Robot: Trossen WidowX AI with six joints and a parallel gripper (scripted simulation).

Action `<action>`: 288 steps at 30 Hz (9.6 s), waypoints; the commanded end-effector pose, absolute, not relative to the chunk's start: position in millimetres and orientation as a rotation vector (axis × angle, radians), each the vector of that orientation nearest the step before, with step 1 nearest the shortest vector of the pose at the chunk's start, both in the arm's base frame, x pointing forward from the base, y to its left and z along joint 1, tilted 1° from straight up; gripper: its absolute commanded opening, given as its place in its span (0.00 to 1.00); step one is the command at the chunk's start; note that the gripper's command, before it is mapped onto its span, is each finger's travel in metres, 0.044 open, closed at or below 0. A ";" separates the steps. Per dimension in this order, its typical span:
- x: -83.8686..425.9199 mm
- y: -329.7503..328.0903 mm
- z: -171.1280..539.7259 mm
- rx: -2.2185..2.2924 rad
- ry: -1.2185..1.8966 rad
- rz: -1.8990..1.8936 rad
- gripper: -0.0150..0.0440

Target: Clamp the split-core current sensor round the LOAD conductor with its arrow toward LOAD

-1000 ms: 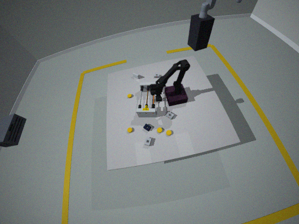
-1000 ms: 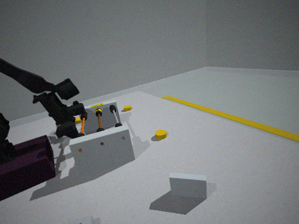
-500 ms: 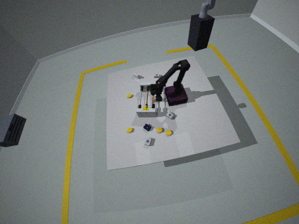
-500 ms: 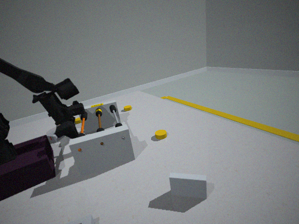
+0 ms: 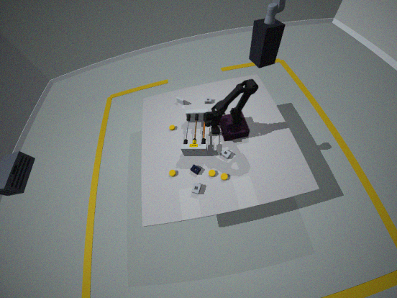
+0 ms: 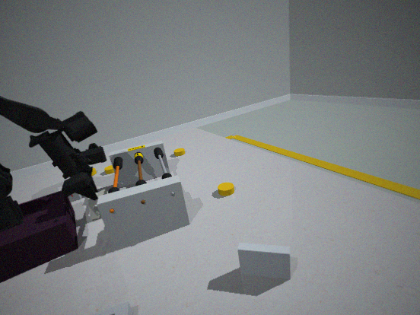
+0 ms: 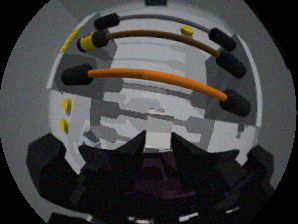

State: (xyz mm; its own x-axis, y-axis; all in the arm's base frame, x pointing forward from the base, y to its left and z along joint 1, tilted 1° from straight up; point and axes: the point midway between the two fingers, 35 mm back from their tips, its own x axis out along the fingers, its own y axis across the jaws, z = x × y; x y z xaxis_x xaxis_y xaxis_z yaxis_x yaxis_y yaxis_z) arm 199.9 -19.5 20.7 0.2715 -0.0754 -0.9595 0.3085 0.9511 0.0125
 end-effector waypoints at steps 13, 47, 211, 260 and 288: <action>182.7 -13.0 17.5 0.211 1.276 -0.260 0.39; 180.6 -12.7 74.8 -0.563 1.407 0.446 0.80; 280.0 -50.3 153.7 0.574 1.458 -0.560 0.25; 329.0 -78.6 128.8 1.527 0.954 -1.473 0.25; 329.3 -79.2 94.2 1.518 0.956 -1.473 0.25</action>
